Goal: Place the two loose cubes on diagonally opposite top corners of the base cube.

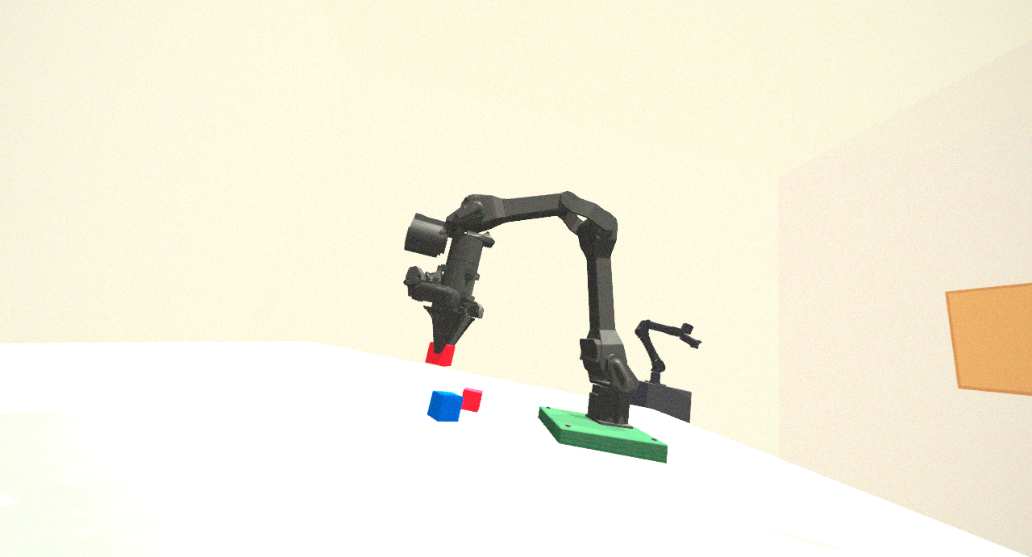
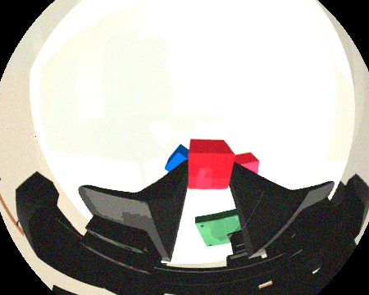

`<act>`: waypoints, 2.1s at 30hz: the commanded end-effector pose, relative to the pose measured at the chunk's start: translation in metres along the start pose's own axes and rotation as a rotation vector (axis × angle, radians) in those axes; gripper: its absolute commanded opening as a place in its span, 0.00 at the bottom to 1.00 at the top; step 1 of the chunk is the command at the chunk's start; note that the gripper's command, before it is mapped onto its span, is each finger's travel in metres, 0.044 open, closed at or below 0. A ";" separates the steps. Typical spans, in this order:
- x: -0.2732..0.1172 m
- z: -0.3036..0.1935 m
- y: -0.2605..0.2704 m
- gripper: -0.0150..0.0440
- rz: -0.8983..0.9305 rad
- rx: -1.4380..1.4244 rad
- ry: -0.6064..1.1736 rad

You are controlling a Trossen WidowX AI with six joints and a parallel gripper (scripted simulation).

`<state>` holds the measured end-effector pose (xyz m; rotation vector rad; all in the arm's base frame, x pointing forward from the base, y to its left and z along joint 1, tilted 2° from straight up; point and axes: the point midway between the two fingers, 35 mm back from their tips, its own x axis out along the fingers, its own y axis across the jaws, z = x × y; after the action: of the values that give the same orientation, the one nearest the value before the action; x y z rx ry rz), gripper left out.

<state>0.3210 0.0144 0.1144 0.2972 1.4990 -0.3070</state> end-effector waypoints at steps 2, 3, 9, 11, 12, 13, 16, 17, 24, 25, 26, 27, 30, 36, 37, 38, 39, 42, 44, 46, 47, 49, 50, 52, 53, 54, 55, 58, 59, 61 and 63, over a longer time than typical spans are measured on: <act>0.001 -0.008 0.014 0.43 0.011 -0.042 -0.005; 0.002 -0.010 0.017 0.43 0.012 -0.052 -0.004; 0.005 -0.019 0.030 0.43 0.016 -0.102 -0.003; 0.006 -0.021 0.032 0.43 0.017 -0.108 -0.003; 0.006 -0.021 0.032 0.43 0.017 -0.109 -0.003; 0.006 -0.021 0.032 0.43 0.017 -0.109 -0.003; 0.006 -0.021 0.032 0.43 0.017 -0.109 -0.003; 0.006 -0.021 0.032 0.43 0.017 -0.109 -0.003; 0.018 -0.021 0.032 0.43 0.016 -0.107 -0.003; 0.020 -0.021 0.032 0.43 0.016 -0.107 -0.003; 0.022 -0.021 0.032 0.43 0.016 -0.107 -0.003; 0.024 -0.021 0.032 0.43 0.016 -0.108 -0.003; 0.029 -0.021 0.032 0.43 0.016 -0.108 -0.003; 0.032 -0.021 0.032 0.43 0.017 -0.109 -0.003; 0.032 -0.021 0.032 0.43 0.017 -0.109 -0.003; 0.032 -0.021 0.032 0.43 0.017 -0.109 -0.003; 0.032 -0.021 0.032 0.43 0.017 -0.109 -0.003; 0.033 -0.021 0.032 0.43 0.017 -0.109 -0.003; 0.033 -0.021 0.032 0.43 0.017 -0.109 -0.003; 0.033 -0.021 0.032 0.43 0.017 -0.109 -0.003; 0.033 -0.021 0.032 0.43 0.017 -0.109 -0.003; 0.033 -0.021 0.032 0.43 0.017 -0.109 -0.003; 0.033 -0.021 0.032 0.43 0.017 -0.109 -0.003; 0.033 -0.021 0.032 0.43 0.017 -0.109 -0.003; 0.033 -0.021 0.032 0.43 0.017 -0.109 -0.003; 0.033 -0.021 0.032 0.43 0.017 -0.109 -0.003; 0.033 -0.021 0.032 0.43 0.017 -0.109 -0.003; 0.033 -0.021 0.032 0.52 0.017 -0.109 -0.003; 0.033 -0.021 0.032 0.57 0.017 -0.109 -0.003; 0.033 -0.021 0.032 0.60 0.017 -0.109 -0.003; 0.033 -0.021 0.032 0.60 0.017 -0.109 -0.003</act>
<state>0.3149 0.0510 0.0806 0.2158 1.5033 -0.2139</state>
